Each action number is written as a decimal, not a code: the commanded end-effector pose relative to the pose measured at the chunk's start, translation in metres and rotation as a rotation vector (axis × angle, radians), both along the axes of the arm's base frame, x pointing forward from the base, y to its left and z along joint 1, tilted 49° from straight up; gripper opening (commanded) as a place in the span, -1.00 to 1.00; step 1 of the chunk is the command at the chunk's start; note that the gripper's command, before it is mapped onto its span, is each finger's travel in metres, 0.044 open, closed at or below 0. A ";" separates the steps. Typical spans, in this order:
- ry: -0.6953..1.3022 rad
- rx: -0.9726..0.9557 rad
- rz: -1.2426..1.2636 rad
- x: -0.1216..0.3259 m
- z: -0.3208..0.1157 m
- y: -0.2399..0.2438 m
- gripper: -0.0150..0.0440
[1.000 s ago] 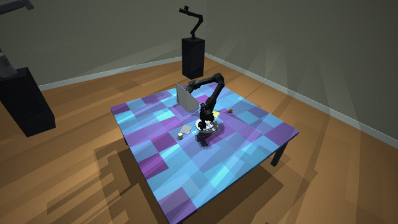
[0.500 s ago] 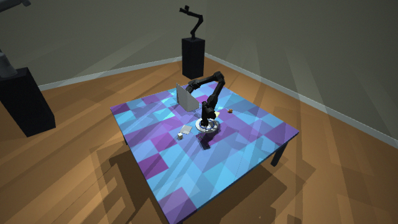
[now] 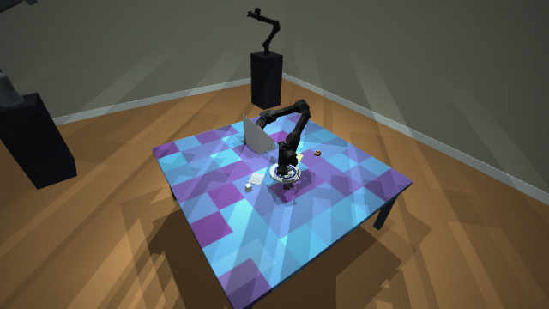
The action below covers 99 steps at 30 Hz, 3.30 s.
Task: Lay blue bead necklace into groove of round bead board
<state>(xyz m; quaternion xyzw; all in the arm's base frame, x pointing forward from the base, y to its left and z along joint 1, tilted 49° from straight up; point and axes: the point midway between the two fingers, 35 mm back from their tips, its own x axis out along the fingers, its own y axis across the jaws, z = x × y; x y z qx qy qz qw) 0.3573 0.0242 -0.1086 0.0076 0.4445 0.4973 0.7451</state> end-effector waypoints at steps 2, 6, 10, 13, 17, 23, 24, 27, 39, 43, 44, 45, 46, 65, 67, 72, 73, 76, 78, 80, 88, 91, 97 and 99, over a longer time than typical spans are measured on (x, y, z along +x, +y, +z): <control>0.012 0.005 0.001 -0.001 -0.008 0.009 -0.08; 0.014 0.006 0.002 -0.002 -0.012 0.014 -0.08; 0.015 0.006 0.002 -0.002 -0.013 0.016 -0.08; 0.015 0.006 0.002 -0.002 -0.013 0.016 -0.08; 0.009 -0.001 0.005 -0.001 -0.012 0.014 -0.44; 0.009 -0.001 0.005 -0.001 -0.012 0.014 -0.49; 0.009 -0.001 0.005 -0.001 -0.012 0.014 -0.49; 0.009 -0.001 0.005 -0.001 -0.012 0.014 -0.49; 0.009 -0.001 0.005 -0.001 -0.012 0.014 -0.49; 0.009 -0.001 0.005 -0.001 -0.012 0.014 -0.49; 0.009 -0.001 0.005 -0.001 -0.012 0.014 -0.49; 0.009 -0.001 0.005 -0.001 -0.012 0.014 -0.49; 0.009 -0.001 0.005 -0.001 -0.012 0.014 -0.49; 0.015 0.005 0.002 0.003 -0.011 0.007 -0.49; 0.015 0.005 0.002 0.004 -0.013 0.009 -0.49; 0.015 0.006 0.002 0.004 -0.016 0.013 -0.49; 0.015 0.006 0.002 0.004 -0.016 0.013 -0.49; 0.009 0.000 0.001 0.004 -0.015 0.009 -0.40; 0.009 0.000 0.001 0.004 -0.015 0.009 -0.22; 0.009 0.000 0.001 0.004 -0.015 0.009 -0.05; 0.010 0.001 0.001 0.004 -0.014 0.009 0.67; 0.014 0.005 0.002 0.003 -0.011 0.006 0.93; 0.014 0.005 0.002 0.003 -0.011 0.005 1.00; 0.014 0.005 0.002 0.003 -0.011 0.005 1.00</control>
